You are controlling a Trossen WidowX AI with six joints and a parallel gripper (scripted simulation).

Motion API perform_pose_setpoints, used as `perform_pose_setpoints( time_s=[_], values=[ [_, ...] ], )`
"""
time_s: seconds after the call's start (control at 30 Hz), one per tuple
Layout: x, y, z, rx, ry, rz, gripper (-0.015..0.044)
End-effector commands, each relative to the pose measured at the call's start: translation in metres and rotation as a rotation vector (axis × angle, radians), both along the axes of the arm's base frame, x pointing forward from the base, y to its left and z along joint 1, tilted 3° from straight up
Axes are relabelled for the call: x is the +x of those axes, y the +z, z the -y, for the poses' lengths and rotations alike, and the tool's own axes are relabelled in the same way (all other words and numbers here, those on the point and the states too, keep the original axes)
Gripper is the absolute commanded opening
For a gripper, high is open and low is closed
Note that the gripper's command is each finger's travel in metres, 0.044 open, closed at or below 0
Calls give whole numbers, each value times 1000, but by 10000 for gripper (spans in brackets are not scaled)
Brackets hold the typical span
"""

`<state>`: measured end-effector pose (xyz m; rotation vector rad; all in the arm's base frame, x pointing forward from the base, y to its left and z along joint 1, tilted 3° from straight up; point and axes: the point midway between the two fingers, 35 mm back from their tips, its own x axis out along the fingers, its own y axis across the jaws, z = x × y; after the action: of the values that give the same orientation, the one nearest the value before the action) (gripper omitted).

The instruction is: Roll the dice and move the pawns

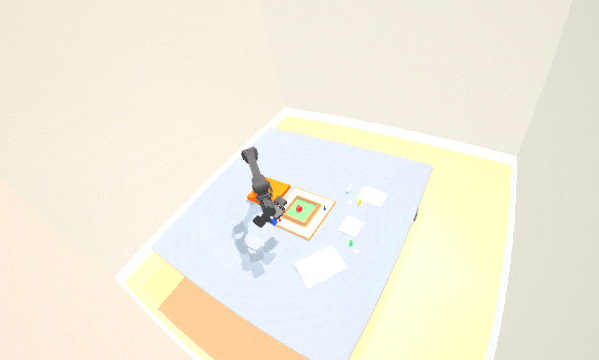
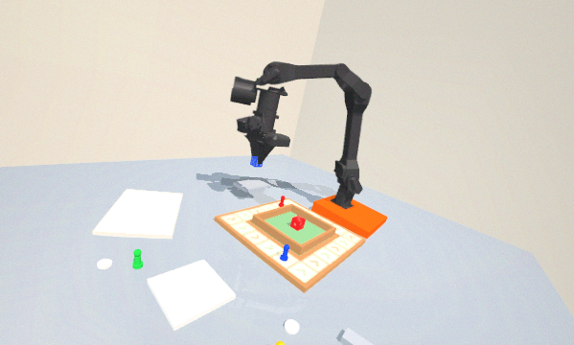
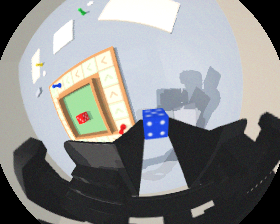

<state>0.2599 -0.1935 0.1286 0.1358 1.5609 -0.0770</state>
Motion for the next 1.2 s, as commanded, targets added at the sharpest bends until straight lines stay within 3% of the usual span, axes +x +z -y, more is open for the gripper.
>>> perform_pose_setpoints(
  time_s=[0.0, 0.9, 1.17],
  values=[
    [8, -2, -15, 3, 18, -1, 0],
    [48, -31, -156, 15, 154, 10, 0],
    [53, -36, -158, 13, 138, 163, 0]
  ],
)
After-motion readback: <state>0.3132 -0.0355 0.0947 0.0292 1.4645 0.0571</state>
